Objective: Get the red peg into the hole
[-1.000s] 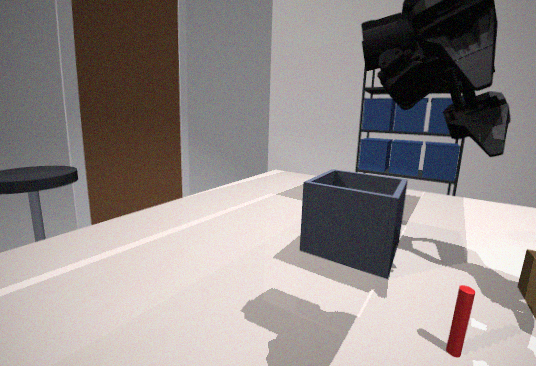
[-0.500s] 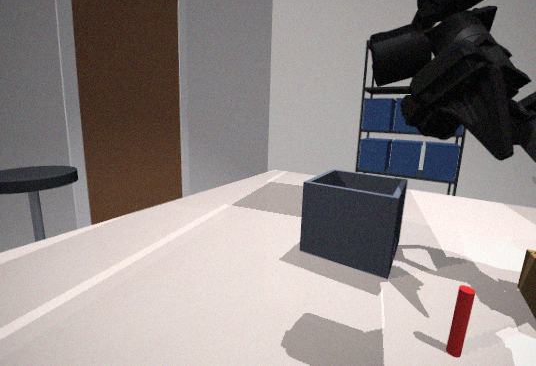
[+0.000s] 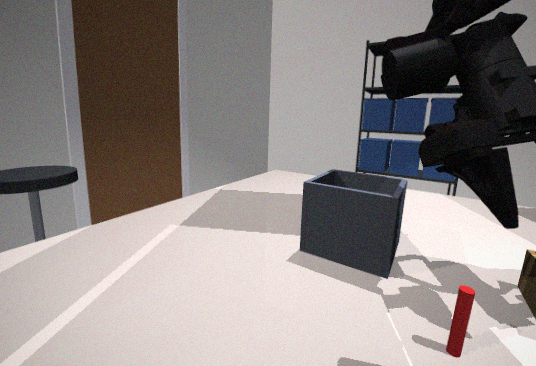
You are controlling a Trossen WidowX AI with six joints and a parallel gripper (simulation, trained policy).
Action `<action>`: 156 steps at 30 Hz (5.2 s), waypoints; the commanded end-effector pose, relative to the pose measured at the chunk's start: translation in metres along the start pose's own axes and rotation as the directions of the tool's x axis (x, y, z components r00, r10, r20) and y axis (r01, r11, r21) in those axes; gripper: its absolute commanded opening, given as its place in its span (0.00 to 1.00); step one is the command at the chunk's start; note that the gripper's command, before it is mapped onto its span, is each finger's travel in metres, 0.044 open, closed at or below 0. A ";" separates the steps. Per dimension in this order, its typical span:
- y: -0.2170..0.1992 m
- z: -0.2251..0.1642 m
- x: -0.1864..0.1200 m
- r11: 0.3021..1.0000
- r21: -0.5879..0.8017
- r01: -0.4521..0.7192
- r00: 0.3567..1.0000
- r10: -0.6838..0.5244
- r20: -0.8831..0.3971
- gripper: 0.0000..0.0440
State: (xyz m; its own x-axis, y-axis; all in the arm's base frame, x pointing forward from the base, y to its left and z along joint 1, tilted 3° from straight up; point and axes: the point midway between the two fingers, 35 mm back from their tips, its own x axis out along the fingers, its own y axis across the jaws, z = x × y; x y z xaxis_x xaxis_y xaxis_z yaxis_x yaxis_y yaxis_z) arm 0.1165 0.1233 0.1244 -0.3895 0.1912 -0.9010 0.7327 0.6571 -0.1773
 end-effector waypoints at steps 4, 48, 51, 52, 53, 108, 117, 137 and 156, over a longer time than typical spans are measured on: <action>0.000 0.012 0.020 0.990 0.144 0.010 0.991 -0.030 0.133 0.99; 0.062 0.069 0.117 0.934 0.301 -0.192 0.936 0.082 0.342 0.28; 0.067 0.069 0.120 0.939 0.285 -0.194 0.937 0.091 0.338 0.11; 0.068 0.069 0.121 0.940 0.279 -0.194 0.937 0.093 0.337 0.07; 0.069 0.069 0.122 0.942 0.274 -0.195 0.937 0.097 0.335 0.02; 0.097 0.062 -0.081 0.785 0.138 -0.604 0.754 0.507 0.419 0.00; 0.083 0.091 -0.101 0.779 0.156 -0.607 0.735 0.476 0.482 0.00; 0.056 0.146 -0.110 0.803 0.241 -0.545 0.769 0.365 0.525 0.00; 0.048 0.189 -0.105 0.825 0.286 -0.487 0.811 0.306 0.499 0.00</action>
State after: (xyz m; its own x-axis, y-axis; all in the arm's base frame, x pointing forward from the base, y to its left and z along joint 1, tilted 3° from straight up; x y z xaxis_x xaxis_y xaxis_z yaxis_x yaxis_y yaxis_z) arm 0.2924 0.0020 0.1385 0.1926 -0.0129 -0.9812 0.9535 0.2389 0.1840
